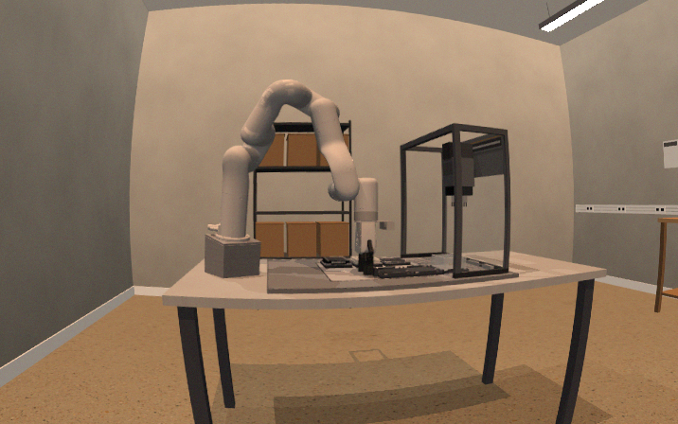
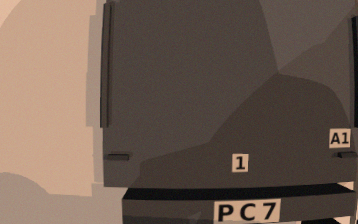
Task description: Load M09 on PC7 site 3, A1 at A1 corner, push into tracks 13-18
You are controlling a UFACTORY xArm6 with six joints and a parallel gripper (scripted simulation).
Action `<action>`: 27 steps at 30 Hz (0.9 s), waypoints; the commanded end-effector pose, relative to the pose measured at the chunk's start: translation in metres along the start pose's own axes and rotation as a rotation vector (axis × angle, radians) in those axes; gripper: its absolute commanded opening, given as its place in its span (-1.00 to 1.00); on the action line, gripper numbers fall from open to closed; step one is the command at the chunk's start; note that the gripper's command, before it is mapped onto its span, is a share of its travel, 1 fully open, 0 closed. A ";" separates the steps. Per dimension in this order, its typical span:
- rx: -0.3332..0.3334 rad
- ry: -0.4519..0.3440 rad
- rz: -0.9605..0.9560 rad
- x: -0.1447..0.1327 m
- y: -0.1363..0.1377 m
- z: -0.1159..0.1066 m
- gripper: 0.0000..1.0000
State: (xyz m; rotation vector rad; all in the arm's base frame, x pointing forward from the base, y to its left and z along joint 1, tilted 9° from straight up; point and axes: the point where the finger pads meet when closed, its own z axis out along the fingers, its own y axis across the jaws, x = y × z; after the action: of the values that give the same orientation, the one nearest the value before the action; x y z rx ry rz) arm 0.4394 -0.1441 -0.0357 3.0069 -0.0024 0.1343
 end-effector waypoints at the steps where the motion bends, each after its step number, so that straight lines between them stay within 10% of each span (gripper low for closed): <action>1: -0.001 0.004 0.000 0.005 0.001 -0.001 0.63; 27: -0.001 0.004 0.000 0.029 0.001 -0.001 0.63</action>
State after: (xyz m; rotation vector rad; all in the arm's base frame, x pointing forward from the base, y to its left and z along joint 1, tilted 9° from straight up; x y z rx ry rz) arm 0.4628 -0.1440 -0.0336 3.0071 -0.0027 0.1339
